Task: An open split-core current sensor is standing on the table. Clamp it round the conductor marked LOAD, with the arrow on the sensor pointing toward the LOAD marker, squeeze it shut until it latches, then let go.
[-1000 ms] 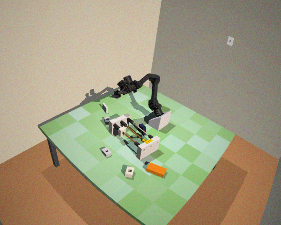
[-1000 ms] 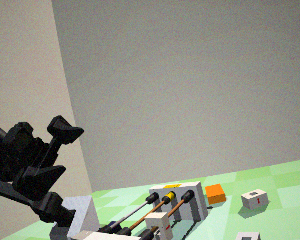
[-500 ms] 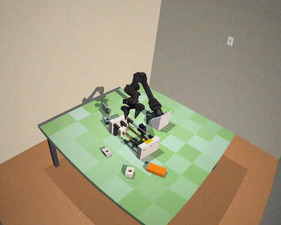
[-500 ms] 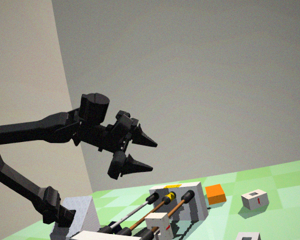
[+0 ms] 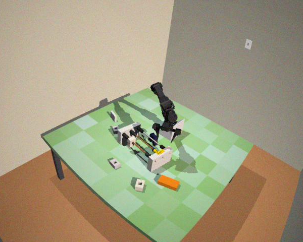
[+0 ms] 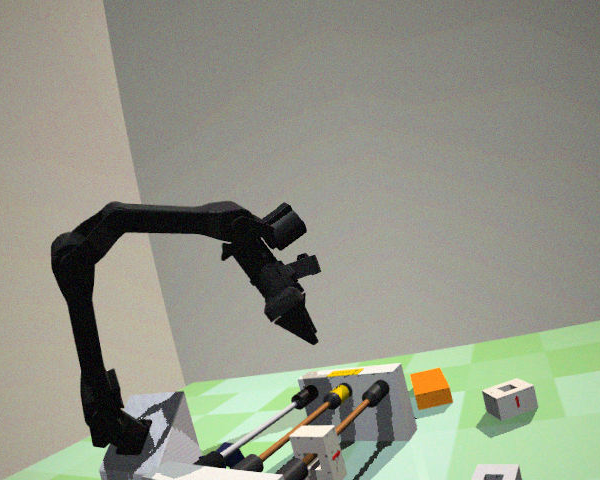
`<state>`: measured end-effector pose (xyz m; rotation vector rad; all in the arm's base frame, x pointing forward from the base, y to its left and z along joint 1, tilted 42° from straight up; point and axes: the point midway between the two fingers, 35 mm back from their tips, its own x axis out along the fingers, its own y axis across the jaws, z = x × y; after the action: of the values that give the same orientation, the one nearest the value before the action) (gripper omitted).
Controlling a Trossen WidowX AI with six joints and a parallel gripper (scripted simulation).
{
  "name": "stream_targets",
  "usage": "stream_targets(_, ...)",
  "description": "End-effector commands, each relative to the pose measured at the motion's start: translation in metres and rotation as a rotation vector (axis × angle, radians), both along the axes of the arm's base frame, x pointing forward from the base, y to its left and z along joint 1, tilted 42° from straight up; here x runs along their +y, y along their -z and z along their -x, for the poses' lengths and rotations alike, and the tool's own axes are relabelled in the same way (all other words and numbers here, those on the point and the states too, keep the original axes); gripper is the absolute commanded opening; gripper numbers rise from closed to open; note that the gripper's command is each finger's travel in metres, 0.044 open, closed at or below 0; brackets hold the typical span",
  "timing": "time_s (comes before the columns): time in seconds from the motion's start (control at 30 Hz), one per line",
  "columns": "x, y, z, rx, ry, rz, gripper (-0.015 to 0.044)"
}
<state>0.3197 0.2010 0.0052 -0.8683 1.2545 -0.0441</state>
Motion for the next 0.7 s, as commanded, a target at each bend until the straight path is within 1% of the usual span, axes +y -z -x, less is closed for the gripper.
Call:
stream_targets(0.0,-0.001,-0.004,-0.004,-0.016,0.012,0.012,0.044)
stream_targets(0.53,-0.004,-0.005,-0.003,-0.017,0.022,0.011,0.044)
stream_targets(0.6,-0.024,-0.013,0.006,-0.025,0.105,0.008,0.044)
stream_targets(0.67,-0.054,-0.024,0.022,-0.041,0.236,0.006,0.044)
